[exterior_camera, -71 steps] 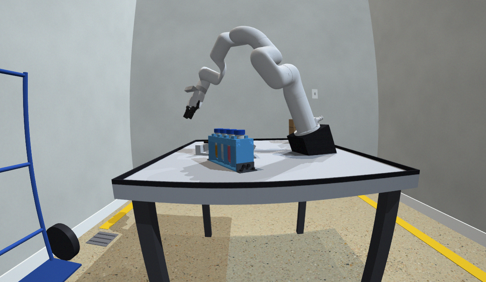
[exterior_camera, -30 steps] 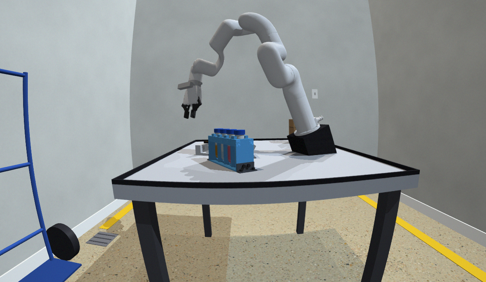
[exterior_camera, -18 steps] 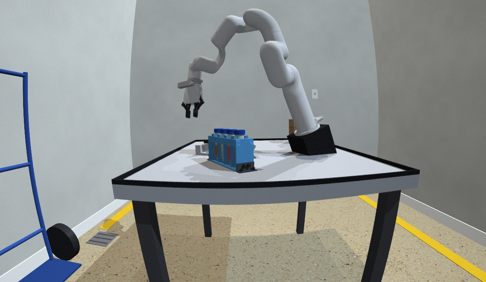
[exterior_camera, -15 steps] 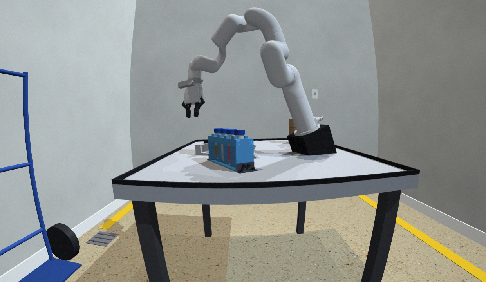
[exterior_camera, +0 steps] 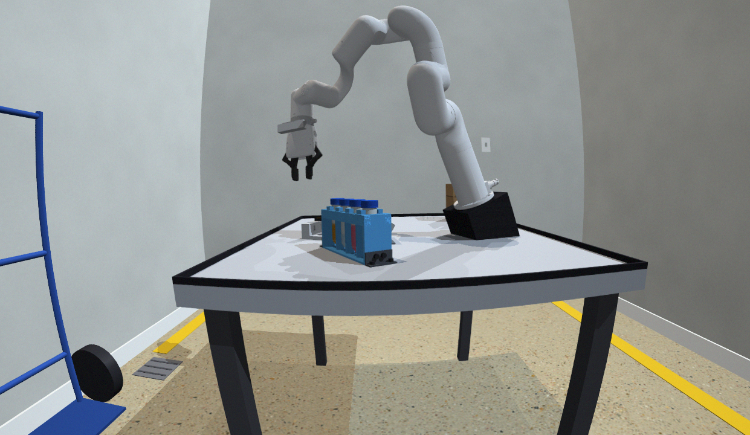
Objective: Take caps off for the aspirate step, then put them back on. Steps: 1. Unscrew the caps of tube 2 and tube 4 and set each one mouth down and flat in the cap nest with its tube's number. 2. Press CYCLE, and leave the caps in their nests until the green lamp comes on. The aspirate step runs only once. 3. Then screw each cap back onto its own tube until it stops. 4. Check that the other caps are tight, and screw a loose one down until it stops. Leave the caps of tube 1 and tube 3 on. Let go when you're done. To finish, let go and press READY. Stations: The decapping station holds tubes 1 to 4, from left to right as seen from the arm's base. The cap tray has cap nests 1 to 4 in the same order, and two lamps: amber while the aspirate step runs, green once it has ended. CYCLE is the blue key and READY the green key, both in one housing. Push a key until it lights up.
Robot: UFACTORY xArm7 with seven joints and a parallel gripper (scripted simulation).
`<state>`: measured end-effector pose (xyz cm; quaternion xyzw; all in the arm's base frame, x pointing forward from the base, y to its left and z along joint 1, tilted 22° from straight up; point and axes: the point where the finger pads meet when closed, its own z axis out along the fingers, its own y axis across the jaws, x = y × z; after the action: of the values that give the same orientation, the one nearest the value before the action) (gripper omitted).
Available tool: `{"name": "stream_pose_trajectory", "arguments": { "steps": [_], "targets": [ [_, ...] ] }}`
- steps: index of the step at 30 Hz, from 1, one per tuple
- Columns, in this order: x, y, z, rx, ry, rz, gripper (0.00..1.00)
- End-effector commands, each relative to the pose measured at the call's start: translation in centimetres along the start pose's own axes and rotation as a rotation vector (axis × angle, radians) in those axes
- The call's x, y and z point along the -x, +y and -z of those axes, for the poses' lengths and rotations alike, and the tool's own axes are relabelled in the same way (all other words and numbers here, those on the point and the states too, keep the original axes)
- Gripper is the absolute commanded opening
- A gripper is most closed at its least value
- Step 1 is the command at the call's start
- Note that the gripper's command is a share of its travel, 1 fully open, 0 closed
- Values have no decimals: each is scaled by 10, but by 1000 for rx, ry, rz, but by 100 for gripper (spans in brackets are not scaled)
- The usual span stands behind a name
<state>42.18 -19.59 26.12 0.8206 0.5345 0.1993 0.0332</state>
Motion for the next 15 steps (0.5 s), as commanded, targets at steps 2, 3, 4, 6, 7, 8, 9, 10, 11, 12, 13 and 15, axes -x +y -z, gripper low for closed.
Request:
{"name": "stream_pose_trajectory", "arguments": {
  "steps": [2,3,4,6,7,8,9,10,11,12,13,15],
  "targets": [
    [-10,-10,1,-1,-15,28,46],
    [-13,-14,1,-6,-27,59,46],
    [-16,-18,0,-11,-39,90,46],
    [-22,-26,-1,-14,-47,110,46],
    [-25,-30,-2,-14,-47,110,46],
    [-25,-31,-2,-14,-47,110,46],
    [-25,-31,-2,-14,-47,110,46],
    [-28,-35,-2,-17,-57,142,46],
    [-30,-39,-3,-20,-67,173,46],
    [-33,-43,-4,-22,-74,195,46],
    [-36,-47,-4,-22,-74,195,46],
    [-39,-50,-5,-23,-74,195,46]
  ]
}}
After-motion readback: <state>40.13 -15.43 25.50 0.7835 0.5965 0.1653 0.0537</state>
